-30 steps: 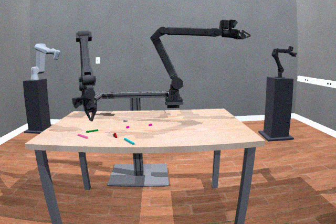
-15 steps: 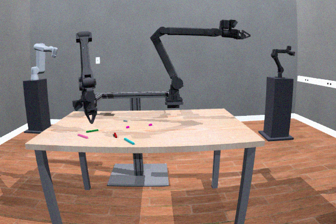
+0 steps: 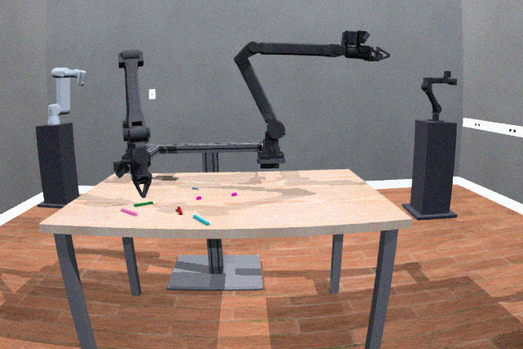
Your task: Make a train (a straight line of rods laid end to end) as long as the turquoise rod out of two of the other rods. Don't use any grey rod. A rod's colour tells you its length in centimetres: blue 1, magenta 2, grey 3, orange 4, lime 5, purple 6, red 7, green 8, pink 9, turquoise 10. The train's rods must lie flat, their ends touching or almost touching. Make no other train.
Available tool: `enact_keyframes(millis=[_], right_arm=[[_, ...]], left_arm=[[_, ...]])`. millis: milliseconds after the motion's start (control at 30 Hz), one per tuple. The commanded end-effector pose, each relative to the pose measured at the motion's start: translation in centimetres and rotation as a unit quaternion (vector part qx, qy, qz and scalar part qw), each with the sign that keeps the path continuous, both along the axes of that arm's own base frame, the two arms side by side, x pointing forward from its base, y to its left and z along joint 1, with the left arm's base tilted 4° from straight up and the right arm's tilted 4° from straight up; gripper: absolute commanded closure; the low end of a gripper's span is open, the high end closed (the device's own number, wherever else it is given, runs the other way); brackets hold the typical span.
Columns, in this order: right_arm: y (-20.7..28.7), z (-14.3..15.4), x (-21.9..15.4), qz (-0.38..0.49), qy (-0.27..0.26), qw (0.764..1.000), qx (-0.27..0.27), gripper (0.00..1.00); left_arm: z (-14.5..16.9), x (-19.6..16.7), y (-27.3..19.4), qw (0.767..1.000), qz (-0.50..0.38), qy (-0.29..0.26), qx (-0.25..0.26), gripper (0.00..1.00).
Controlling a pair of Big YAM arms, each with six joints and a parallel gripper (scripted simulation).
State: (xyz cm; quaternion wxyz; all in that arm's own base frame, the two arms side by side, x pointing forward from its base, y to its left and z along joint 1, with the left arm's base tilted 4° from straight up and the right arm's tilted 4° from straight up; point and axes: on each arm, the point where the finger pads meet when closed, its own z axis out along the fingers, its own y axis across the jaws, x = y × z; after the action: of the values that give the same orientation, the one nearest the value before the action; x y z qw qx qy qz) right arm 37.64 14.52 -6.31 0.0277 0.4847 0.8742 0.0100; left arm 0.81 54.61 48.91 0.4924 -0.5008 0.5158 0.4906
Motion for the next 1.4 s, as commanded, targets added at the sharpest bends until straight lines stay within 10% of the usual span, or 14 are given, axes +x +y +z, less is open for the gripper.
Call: enact_keyframes(millis=[0, 1367], right_arm=[[-0.2, -0.7, 0.3, 0.001, -0.003, 1.000, 0.002, 0.77], [1.0, -1.2, 0.6, 0.004, -0.009, 1.000, 0.005, 0.77]], left_arm=[[1.6, -0.3, -0.4, 1.000, 0.004, -0.007, 0.021, 0.00], [1.6, -0.3, -0.4, 1.000, 0.004, -0.007, 0.021, 0.00]])
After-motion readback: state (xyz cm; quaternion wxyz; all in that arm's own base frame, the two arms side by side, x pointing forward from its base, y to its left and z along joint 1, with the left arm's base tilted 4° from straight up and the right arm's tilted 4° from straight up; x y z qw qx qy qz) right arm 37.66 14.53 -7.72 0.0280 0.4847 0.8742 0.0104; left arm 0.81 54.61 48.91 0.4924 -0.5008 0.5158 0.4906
